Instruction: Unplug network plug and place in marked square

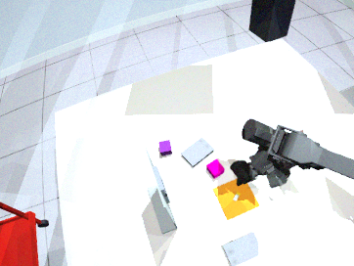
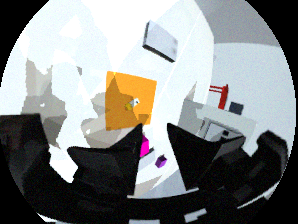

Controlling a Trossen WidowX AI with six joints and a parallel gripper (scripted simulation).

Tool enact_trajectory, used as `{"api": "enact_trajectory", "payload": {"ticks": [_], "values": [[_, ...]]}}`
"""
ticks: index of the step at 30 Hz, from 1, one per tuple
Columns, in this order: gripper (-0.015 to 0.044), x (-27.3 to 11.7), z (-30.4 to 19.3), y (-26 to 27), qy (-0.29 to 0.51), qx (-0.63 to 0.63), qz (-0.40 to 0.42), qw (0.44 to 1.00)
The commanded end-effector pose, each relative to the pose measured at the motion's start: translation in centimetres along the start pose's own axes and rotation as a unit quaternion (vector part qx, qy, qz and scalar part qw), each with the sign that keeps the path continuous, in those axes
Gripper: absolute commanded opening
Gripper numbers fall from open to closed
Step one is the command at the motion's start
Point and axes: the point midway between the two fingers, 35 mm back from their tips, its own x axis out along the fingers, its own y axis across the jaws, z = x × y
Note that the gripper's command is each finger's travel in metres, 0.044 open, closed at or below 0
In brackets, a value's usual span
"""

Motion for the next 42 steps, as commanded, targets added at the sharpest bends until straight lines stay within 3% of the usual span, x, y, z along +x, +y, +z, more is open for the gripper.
{"api": "enact_trajectory", "payload": {"ticks": [1, 28, 42], "values": [[0.0156, -0.5, 0.1, -0.4, -0.002, -0.002, -0.003, 1.000], [0.0156, -2.6, 0.5, -1.4, -0.006, 0.001, -0.006, 1.000], [0.0156, -5.5, 0.2, -3.8, -0.002, 0.001, -0.005, 1.000]]}}
